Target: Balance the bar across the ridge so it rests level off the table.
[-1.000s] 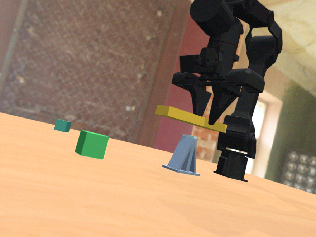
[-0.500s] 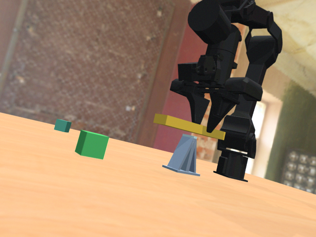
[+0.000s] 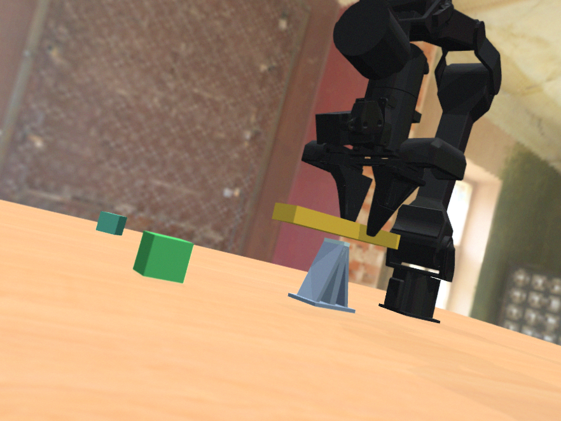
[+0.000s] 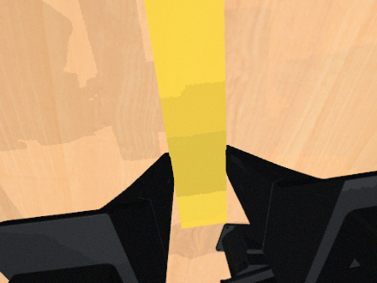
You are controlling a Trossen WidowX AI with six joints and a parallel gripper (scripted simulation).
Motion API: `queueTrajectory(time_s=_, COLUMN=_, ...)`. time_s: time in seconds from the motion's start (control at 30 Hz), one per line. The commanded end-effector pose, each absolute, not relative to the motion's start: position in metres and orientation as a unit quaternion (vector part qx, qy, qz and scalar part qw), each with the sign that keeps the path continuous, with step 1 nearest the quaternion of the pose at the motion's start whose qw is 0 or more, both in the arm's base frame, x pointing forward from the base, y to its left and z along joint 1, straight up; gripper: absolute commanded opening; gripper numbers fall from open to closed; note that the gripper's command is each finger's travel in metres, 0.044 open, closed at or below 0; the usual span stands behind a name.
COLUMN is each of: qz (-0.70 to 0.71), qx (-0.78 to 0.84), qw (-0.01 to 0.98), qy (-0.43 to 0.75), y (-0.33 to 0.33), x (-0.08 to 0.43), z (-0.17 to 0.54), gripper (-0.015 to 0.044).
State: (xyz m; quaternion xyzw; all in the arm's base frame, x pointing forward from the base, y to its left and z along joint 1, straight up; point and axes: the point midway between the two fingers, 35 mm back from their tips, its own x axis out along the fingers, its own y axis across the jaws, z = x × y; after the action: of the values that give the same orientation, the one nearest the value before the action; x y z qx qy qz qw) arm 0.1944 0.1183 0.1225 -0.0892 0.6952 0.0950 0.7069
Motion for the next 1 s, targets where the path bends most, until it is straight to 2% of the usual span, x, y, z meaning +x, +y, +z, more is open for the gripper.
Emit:
queueTrajectory(time_s=0.0, qz=0.093, qx=-0.087, qw=0.708, qy=0.694, y=0.1185, x=0.1951, z=0.1221, gripper=0.0)
queueTrajectory(time_s=0.97, qz=0.093, qx=-0.087, qw=0.708, qy=0.694, y=0.1185, x=0.1952, z=0.1197, gripper=0.0)
